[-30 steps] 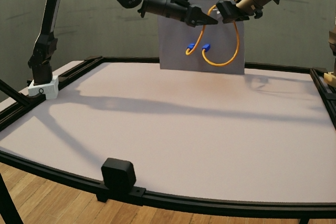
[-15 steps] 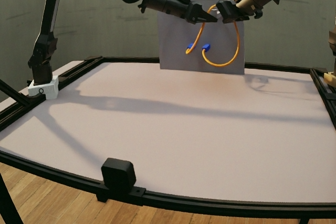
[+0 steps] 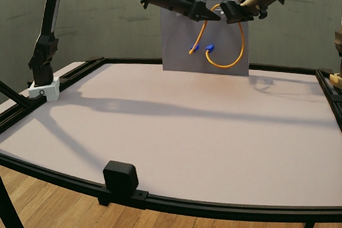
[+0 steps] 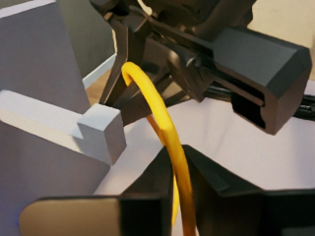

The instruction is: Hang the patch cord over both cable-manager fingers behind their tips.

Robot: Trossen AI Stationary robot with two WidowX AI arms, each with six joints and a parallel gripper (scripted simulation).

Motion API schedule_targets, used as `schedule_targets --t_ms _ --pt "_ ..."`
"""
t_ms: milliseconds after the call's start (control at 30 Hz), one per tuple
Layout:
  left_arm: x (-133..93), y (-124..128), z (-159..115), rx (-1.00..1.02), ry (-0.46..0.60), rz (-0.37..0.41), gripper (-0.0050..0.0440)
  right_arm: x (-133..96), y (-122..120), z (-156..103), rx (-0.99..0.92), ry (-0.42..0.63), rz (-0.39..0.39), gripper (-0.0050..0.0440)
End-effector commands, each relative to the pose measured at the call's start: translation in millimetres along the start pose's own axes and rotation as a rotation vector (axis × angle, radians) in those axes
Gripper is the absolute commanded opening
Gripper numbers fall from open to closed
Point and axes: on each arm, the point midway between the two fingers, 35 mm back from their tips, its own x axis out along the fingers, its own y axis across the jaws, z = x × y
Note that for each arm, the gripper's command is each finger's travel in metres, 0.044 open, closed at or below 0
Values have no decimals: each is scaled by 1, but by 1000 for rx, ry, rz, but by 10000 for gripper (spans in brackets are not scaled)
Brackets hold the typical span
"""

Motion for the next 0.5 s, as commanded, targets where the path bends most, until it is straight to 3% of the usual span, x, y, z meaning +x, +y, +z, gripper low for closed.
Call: schedule_targets --t_ms 0,467 --pt "-11 0 27 -12 -49 2 25 -4 1 8 14 -17 10 40" --pt "-16 3 32 -11 -16 19 25 -4 1 8 14 -17 10 40"
